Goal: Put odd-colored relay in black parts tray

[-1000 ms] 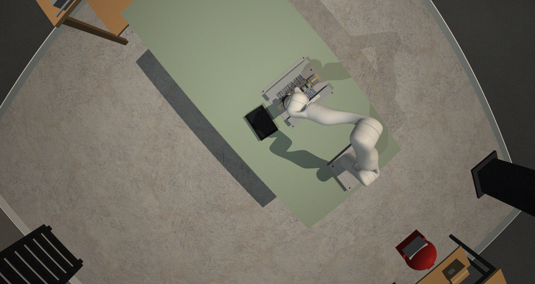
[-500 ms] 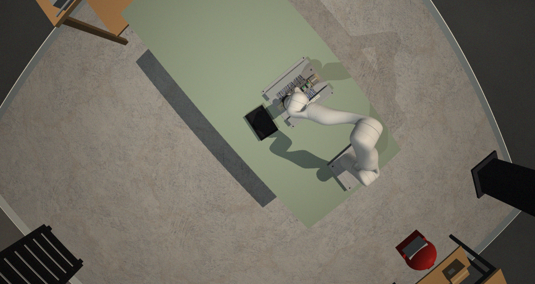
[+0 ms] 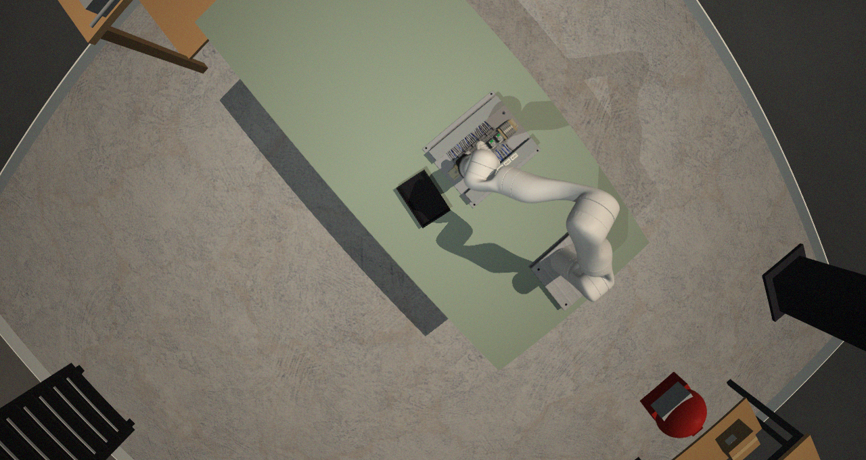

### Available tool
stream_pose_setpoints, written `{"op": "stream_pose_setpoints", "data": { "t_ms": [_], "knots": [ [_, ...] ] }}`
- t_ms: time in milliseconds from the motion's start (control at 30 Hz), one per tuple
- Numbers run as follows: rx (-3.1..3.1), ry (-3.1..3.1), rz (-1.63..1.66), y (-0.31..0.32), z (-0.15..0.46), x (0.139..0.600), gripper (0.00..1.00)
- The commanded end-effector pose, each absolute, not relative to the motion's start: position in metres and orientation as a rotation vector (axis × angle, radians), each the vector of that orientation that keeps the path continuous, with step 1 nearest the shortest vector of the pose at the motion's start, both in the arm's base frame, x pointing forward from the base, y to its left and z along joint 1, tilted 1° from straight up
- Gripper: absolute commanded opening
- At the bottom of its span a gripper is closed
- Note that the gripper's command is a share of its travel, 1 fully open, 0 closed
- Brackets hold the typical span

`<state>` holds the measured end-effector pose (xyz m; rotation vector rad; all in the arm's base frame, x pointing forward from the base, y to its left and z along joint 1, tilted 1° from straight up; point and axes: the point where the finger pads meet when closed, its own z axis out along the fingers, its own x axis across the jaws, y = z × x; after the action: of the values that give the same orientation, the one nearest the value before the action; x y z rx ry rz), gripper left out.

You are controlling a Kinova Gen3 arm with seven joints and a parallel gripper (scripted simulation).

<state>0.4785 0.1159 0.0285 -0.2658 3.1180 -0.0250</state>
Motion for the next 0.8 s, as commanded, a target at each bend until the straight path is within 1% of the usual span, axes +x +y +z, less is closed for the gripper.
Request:
{"op": "stream_pose_setpoints", "data": {
  "t_ms": [0,100,133,767],
  "knots": [
    [-0.266,3.116,-0.024,0.1162,0.0295,0.4791,0.98],
    [-0.266,3.116,-0.024,0.1162,0.0295,0.4791,0.98],
    [-0.266,3.116,-0.024,0.1162,0.0295,0.4791,0.0],
    [-0.266,3.116,-0.024,0.1162,0.0295,0.4791,0.0]
  ]
}}
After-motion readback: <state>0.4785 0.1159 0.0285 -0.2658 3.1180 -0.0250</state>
